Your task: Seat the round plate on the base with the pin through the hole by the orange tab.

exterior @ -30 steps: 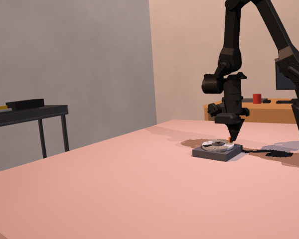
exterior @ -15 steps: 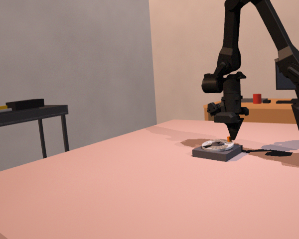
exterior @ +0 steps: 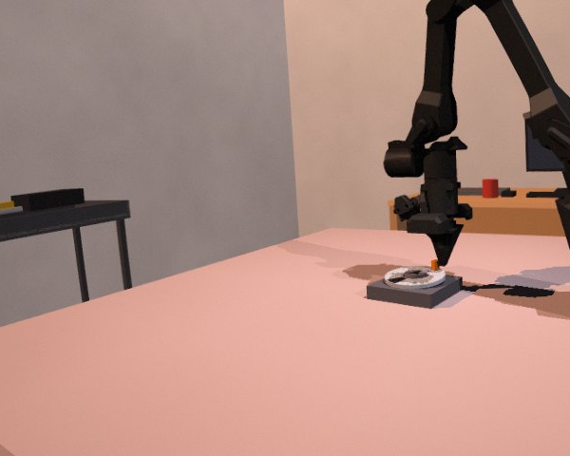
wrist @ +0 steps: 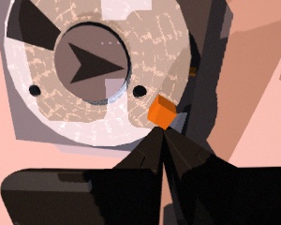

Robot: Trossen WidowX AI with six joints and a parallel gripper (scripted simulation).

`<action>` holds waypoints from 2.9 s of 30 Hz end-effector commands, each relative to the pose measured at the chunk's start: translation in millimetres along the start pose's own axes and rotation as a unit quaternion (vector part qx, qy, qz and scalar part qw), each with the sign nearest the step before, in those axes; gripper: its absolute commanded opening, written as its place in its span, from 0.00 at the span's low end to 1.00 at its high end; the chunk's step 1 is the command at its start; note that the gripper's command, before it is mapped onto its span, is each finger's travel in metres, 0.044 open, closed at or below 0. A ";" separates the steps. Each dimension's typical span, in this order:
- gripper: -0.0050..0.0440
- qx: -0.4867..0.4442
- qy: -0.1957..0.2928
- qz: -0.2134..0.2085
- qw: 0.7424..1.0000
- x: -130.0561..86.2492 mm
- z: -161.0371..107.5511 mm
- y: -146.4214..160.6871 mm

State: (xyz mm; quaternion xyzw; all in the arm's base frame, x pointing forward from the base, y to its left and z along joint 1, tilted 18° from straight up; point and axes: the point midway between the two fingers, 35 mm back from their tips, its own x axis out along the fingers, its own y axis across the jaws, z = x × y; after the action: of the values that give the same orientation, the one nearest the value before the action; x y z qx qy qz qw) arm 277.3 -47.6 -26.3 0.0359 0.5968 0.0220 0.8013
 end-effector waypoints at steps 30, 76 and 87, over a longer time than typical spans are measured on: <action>0.00 -0.004 -0.013 0.000 1.000 -4.6 16.3 -7.0; 0.00 -0.005 -0.013 0.000 1.000 -1.6 26.5 -11.8; 0.00 -0.006 -0.023 -0.003 1.000 -51.3 27.5 -13.0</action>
State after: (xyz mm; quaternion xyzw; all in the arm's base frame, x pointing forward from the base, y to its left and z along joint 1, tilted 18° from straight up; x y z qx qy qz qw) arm 287.5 -62.3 5.7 0.0344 0.5923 0.0212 0.8047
